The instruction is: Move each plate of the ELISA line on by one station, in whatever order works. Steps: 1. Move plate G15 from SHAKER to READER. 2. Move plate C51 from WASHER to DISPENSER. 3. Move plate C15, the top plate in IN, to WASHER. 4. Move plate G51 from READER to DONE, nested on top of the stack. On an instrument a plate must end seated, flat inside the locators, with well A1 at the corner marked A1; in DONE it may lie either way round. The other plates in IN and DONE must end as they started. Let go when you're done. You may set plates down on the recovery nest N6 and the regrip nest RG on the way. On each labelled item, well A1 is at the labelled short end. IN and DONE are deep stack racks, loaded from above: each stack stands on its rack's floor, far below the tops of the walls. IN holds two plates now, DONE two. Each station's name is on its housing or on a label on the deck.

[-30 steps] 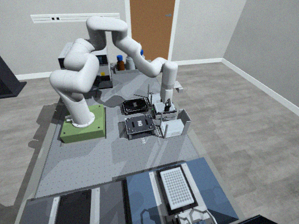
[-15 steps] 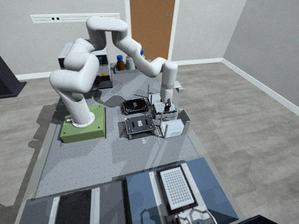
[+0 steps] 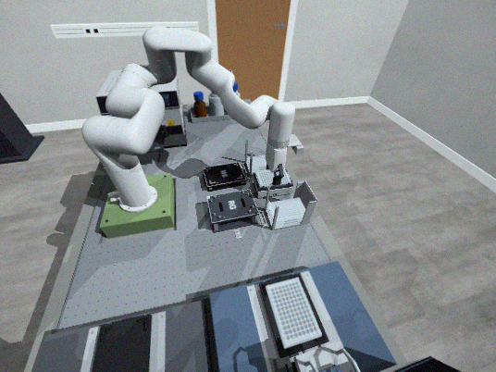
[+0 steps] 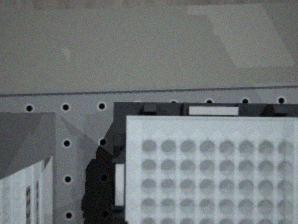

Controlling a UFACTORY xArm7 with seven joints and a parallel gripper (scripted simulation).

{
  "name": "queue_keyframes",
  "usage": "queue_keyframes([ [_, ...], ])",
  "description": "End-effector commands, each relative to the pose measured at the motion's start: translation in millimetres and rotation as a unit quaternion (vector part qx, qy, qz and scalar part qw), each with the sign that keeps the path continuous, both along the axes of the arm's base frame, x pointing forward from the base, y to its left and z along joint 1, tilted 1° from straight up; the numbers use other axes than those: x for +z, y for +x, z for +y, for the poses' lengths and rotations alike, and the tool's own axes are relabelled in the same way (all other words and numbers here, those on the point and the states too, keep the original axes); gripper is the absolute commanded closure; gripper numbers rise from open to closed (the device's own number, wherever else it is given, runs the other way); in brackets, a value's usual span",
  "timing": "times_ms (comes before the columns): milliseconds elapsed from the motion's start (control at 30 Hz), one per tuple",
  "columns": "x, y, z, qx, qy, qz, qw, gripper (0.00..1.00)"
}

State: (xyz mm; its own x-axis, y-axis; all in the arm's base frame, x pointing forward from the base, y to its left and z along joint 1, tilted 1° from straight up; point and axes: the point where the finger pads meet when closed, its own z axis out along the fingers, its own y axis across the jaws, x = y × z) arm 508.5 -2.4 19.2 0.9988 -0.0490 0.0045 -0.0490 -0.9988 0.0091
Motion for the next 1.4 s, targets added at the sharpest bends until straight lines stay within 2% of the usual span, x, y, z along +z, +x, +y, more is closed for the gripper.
queue_keyframes([
  [0,2.6,1.2,0,0.0,0.0,-0.002,1.0,1.0],
  [1367,13.6,1.1,0,0.0,0.0,-0.002,1.0,1.0],
])
